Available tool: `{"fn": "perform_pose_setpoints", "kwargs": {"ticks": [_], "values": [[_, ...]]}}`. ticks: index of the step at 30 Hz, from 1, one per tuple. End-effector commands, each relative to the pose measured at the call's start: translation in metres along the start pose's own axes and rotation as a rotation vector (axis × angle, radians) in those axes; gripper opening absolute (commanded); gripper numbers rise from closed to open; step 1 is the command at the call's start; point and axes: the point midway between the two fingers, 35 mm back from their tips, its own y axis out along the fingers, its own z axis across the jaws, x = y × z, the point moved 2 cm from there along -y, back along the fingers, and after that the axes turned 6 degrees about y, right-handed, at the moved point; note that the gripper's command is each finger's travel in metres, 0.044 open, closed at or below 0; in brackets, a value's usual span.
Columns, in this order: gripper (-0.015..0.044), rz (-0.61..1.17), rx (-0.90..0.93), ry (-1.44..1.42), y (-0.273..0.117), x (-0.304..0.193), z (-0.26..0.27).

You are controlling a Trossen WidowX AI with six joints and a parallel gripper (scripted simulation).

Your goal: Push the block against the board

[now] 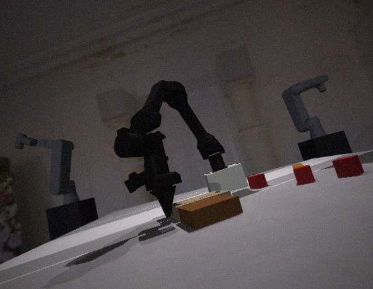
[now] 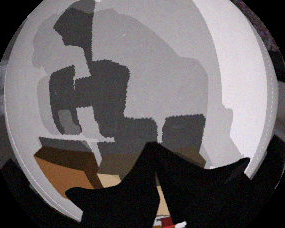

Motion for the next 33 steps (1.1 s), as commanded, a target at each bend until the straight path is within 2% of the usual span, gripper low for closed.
{"fn": "perform_pose_setpoints", "kwargs": {"ticks": [1,33], "values": [[0.0,0.012,-0.01,-0.001,0.004,-0.007,-0.002],[0.0,0.007,-0.009,-0.001,0.003,0.043,0.005]]}}
